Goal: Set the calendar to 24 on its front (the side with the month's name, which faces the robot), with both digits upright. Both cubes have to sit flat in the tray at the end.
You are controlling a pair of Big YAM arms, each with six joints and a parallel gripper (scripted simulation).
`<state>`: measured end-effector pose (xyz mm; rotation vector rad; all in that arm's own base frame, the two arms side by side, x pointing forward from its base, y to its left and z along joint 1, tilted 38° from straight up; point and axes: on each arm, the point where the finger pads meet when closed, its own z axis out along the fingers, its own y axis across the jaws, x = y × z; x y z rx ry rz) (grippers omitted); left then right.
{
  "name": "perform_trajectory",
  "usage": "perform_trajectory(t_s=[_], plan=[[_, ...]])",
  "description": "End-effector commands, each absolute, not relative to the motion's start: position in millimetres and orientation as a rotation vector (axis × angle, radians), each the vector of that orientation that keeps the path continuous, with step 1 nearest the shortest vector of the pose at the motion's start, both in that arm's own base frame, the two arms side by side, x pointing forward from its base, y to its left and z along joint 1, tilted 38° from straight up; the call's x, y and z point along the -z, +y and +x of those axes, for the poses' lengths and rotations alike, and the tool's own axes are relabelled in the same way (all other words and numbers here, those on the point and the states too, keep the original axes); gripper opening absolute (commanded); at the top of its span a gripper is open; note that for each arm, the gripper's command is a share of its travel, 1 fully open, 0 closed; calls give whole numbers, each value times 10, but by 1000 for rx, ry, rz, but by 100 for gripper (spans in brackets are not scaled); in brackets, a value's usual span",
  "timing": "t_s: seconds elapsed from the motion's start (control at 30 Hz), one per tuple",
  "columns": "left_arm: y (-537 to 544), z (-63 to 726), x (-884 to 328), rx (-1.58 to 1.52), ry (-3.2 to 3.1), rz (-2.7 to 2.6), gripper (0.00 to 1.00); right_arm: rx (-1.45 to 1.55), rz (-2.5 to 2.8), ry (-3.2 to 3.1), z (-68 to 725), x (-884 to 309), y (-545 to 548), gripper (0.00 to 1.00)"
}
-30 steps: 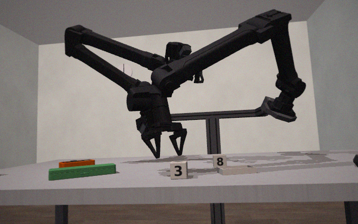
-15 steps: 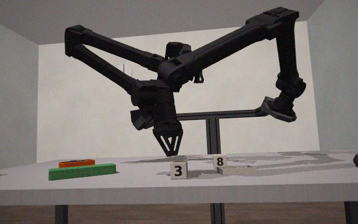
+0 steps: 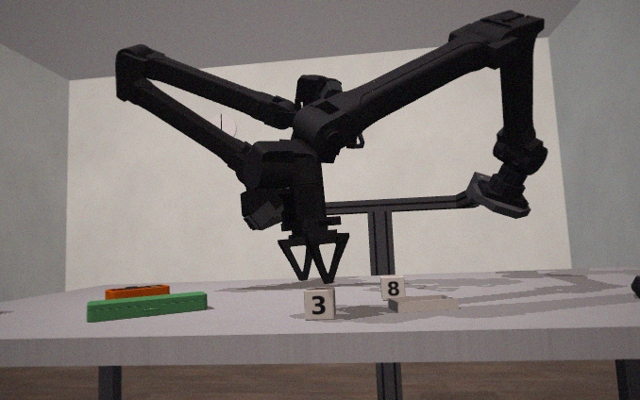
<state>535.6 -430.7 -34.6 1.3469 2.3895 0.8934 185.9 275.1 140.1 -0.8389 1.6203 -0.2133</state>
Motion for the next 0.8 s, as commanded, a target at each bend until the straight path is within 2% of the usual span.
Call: perform_trajectory(t_s=[0.0, 0.77], plan=[[-4433, 5362, -19, -773, 2460, 1019, 100, 199, -827, 1616, 1855, -1432, 2791, 100], [-4082, 5624, -206, -352, 2644, -150, 100, 199, -827, 1616, 1855, -1432, 2791, 100]])
